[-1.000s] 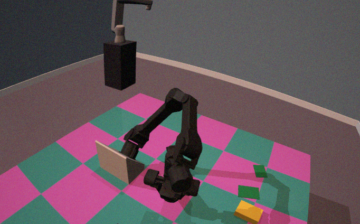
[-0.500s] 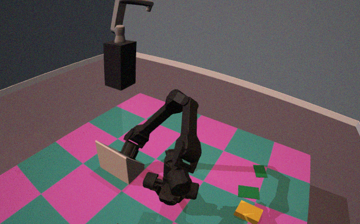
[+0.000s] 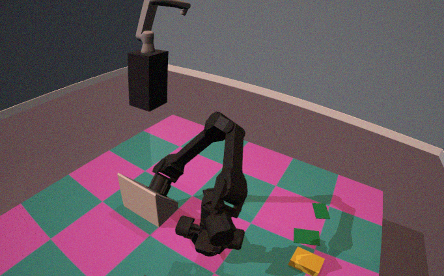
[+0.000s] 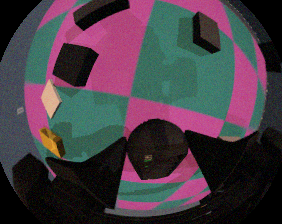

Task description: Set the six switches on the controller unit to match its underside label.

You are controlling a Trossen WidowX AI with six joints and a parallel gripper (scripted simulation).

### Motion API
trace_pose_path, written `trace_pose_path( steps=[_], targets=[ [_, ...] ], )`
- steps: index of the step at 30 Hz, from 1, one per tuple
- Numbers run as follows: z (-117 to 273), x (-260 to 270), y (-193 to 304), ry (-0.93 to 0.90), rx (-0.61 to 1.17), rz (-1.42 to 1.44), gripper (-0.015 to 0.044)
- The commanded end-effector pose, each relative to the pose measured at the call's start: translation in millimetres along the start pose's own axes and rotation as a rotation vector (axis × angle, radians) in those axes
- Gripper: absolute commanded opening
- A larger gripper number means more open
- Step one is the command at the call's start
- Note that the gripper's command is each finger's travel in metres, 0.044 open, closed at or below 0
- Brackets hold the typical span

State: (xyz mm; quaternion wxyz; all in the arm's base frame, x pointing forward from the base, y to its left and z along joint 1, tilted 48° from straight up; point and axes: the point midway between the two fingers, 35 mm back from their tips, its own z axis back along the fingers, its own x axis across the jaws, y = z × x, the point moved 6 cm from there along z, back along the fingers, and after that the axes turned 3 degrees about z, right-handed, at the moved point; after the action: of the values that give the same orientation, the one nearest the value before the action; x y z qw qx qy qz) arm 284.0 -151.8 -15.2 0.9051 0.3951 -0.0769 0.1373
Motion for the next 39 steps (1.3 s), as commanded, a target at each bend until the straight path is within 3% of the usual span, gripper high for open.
trace_pose_path(
  steps=[1, 39],
  targets=[
    [-1, 1, -3, -0.005, -0.006, 0.0, 0.0336],
    [-27, 1, -11, -0.005, -0.006, 0.001, 0.0336]
  ],
)
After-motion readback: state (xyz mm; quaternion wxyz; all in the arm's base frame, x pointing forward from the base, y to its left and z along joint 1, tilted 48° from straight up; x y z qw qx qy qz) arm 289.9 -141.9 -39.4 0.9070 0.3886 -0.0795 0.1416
